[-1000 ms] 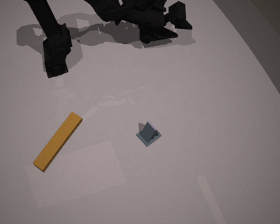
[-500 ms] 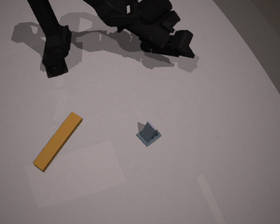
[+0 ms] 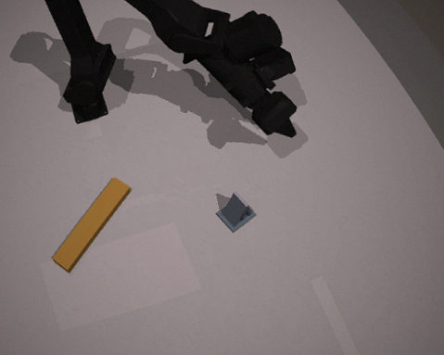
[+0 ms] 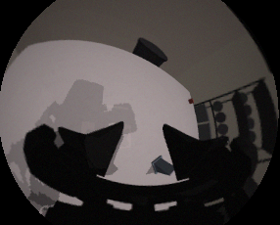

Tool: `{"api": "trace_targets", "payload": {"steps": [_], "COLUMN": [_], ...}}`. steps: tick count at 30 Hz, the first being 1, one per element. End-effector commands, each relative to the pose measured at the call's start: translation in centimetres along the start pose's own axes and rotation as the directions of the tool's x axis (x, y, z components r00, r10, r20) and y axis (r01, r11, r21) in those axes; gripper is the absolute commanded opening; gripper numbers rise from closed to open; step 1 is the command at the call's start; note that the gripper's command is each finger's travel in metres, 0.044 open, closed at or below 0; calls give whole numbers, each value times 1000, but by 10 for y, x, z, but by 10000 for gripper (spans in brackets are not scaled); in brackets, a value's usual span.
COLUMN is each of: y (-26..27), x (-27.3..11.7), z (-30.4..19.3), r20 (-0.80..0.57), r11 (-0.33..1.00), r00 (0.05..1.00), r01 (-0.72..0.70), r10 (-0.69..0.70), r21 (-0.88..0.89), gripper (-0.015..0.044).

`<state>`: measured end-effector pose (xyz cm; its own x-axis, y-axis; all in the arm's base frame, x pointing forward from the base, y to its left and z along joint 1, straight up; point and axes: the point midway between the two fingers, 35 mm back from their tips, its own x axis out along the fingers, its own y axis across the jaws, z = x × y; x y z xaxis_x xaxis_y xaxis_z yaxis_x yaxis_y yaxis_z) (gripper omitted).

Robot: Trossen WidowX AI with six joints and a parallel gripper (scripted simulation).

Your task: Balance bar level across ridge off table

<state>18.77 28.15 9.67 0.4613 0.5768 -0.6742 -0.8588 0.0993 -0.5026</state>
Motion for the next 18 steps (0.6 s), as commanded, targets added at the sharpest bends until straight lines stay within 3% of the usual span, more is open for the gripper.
{"api": "trace_targets", "payload": {"steps": [1,18], "y": [-15,-57], "x": [0,-15], "z": [-17,-85], "r20": [-64,-291], "r11": [992,816], "r00": [998,956], "r01": [8,142], "r10": [0,33], "r21": [127,560], "gripper": [315,315]}}
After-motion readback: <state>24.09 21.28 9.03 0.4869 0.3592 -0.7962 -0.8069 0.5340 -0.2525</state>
